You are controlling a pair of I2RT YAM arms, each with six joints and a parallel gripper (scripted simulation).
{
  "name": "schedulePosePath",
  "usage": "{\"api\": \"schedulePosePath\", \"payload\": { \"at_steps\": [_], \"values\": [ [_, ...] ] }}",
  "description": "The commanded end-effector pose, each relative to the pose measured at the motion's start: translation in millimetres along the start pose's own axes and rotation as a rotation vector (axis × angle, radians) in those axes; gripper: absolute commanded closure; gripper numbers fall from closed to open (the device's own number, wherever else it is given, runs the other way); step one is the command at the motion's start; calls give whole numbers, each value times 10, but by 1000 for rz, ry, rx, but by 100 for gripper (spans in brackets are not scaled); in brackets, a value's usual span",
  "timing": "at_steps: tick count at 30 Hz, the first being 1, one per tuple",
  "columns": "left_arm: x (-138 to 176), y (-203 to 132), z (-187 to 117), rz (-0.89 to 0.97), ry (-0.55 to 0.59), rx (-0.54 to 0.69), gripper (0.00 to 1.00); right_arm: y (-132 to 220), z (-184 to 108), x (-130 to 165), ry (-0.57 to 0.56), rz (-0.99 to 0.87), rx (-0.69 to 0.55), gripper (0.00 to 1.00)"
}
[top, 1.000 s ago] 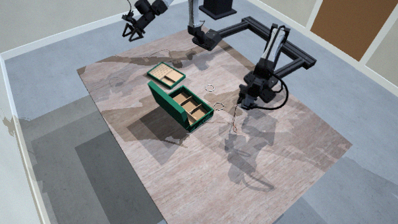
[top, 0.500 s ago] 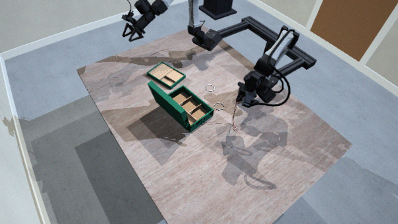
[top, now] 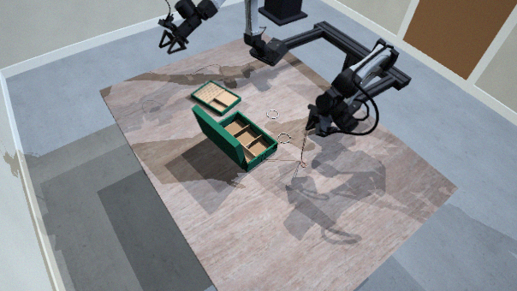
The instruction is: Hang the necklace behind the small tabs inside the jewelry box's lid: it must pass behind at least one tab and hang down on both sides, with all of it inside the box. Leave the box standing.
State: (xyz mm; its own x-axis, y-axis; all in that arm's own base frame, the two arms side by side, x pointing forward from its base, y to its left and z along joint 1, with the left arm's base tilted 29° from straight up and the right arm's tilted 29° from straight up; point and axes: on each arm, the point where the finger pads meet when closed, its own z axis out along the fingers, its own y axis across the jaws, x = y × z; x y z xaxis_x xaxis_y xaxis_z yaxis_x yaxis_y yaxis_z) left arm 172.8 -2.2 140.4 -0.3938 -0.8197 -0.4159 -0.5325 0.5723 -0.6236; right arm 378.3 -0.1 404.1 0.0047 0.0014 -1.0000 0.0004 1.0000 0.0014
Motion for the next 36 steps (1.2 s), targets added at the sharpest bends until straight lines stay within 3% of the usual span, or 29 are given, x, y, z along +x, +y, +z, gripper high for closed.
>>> {"api": "schedulePosePath", "payload": {
  "at_steps": [1,11,13,17,26,31,33,35,36],
  "values": [
    [-137,-140,-136,-55,-80,36,97,36,-133,-321,-85,-9,-14,0],
    [-144,-126,-192,-157,-116,37,97,36,-133,-321,-85,-9,-14,0],
    [-86,-155,-162,-96,-74,37,97,36,-133,-321,-85,-9,-14,0],
    [-146,-165,-210,-164,-129,61,97,36,-133,-321,-85,-9,-14,0],
    [-57,-89,-113,-158,-115,34,97,36,-133,-321,-85,-9,-14,0],
    [-100,-128,-166,-221,-156,78,97,36,-133,-321,-85,-9,-14,0],
    [-78,-238,-196,-184,-122,105,97,36,-133,-321,-85,-9,-14,0],
    [12,-60,-66,-177,-121,43,97,36,-133,-321,-85,-9,-14,0],
    [-56,-112,-145,-211,-150,86,97,36,-133,-321,-85,-9,-14,0]
  ]
}}
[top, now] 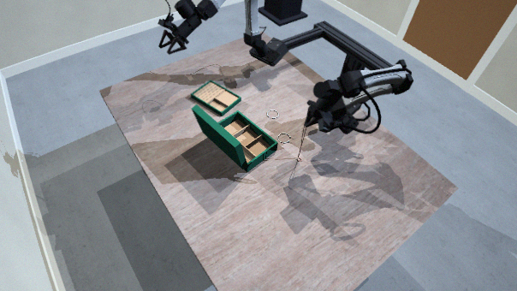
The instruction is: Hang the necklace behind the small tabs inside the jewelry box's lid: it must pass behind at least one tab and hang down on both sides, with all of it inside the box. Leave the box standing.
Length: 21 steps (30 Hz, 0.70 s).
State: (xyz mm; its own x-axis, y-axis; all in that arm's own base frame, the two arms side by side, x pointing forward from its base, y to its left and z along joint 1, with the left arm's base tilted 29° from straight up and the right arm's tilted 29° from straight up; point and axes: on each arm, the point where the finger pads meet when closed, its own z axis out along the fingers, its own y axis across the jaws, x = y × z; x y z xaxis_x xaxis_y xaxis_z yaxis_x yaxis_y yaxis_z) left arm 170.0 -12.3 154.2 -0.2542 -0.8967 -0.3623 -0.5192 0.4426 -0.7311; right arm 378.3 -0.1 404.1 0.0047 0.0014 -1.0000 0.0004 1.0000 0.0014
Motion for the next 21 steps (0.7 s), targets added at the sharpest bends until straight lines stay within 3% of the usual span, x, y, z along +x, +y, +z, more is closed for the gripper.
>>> {"api": "schedulePosePath", "payload": {
  "at_steps": [1,4,9,12,15,21],
  "values": [
    [-96,1,-28,-59,-74,11,97,36,-133,-321,-85,-9,-14,0],
    [-143,-158,-88,-74,-79,51,97,36,-133,-321,-85,-9,-14,0],
    [-118,3,-17,-97,-117,42,97,36,-133,-321,-85,-9,-14,0],
    [-112,-176,-97,-89,-82,78,97,36,-133,-321,-85,-9,-14,0],
    [-149,-116,-75,-142,-132,104,97,36,-133,-321,-85,-9,-14,0],
    [-64,-76,-30,-91,-103,74,97,36,-133,-321,-85,-9,-14,0]
  ]
}}
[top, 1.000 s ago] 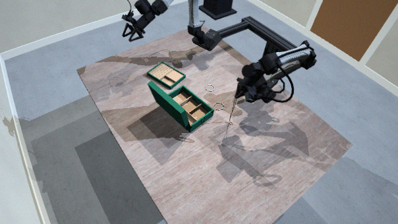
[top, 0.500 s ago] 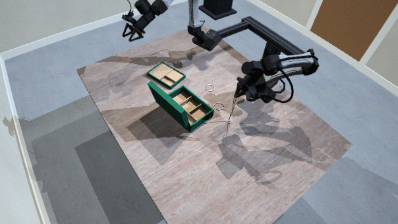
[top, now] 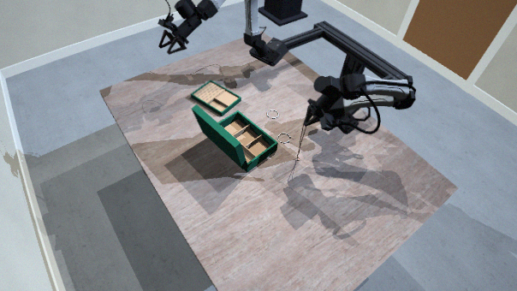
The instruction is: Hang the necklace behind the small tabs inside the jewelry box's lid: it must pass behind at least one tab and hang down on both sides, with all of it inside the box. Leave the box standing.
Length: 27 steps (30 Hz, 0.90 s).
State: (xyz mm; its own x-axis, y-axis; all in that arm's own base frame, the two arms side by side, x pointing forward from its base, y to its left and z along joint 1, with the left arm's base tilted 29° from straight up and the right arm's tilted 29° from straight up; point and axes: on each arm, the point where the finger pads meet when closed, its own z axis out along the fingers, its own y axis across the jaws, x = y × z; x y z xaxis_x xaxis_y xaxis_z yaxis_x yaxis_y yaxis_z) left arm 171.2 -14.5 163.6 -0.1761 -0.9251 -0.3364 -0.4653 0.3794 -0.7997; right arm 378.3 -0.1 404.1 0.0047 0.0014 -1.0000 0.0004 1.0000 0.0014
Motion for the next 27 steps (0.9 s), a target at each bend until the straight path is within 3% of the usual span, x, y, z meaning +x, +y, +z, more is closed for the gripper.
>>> {"api": "schedulePosePath", "payload": {
  "at_steps": [1,3,6,9,13,23,27],
  "values": [
    [-52,52,47,-21,-75,-10,97,36,-133,-321,-85,-9,-14,0],
    [-164,-65,-38,-94,-115,66,97,36,-133,-321,-85,-9,-14,0],
    [-137,-152,-72,-86,-89,79,97,36,-133,-321,-85,-9,-14,0],
    [-38,-4,31,-44,-87,51,97,36,-133,-321,-85,-9,-14,0],
    [-145,-117,-28,-117,-146,126,97,36,-133,-321,-85,-9,-14,0],
    [-165,-174,-46,-151,-188,214,97,36,-133,-321,-85,-9,-14,0],
    [-248,-357,-161,-224,-190,283,97,36,-133,-321,-85,-9,-14,0]
  ]
}}
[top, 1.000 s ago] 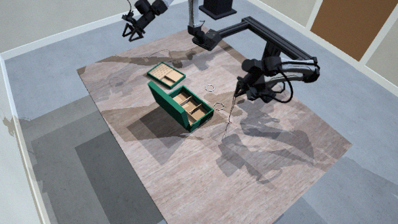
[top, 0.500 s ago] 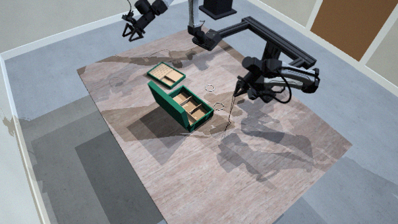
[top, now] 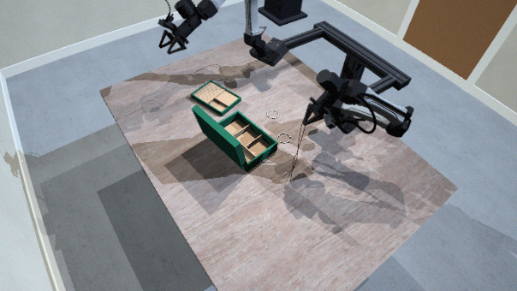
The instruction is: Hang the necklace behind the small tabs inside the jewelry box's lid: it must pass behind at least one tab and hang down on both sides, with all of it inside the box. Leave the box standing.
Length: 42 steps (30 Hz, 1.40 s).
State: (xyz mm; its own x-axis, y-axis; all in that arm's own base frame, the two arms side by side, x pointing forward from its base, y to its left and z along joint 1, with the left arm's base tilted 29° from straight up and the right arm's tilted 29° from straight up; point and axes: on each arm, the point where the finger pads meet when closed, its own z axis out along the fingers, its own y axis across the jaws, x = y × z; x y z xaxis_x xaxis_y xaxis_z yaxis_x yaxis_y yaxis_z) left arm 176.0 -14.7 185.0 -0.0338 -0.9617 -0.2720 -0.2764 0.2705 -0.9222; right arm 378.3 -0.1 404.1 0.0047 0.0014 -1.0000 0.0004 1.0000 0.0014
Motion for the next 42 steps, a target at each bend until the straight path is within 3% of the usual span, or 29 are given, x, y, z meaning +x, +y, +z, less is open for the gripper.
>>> {"api": "schedulePosePath", "payload": {
  "at_steps": [1,5,7,14,20,42],
  "values": [
    [-162,-174,-39,-69,-100,65,97,36,-133,-321,-85,-9,-14,0],
    [-146,-109,-12,-45,-131,81,97,36,-133,-321,-85,-9,-14,0],
    [-216,-269,-69,-112,-135,122,97,36,-133,-321,-85,-9,-14,0],
    [-274,-366,-115,-116,-182,198,97,36,-133,-321,-85,-9,-14,0],
    [-161,-356,-109,-94,-129,209,97,36,-133,-321,-85,-9,-14,0],
    [-186,-365,-111,-101,-141,207,97,36,-133,-321,-85,-9,-14,0]
  ]
}}
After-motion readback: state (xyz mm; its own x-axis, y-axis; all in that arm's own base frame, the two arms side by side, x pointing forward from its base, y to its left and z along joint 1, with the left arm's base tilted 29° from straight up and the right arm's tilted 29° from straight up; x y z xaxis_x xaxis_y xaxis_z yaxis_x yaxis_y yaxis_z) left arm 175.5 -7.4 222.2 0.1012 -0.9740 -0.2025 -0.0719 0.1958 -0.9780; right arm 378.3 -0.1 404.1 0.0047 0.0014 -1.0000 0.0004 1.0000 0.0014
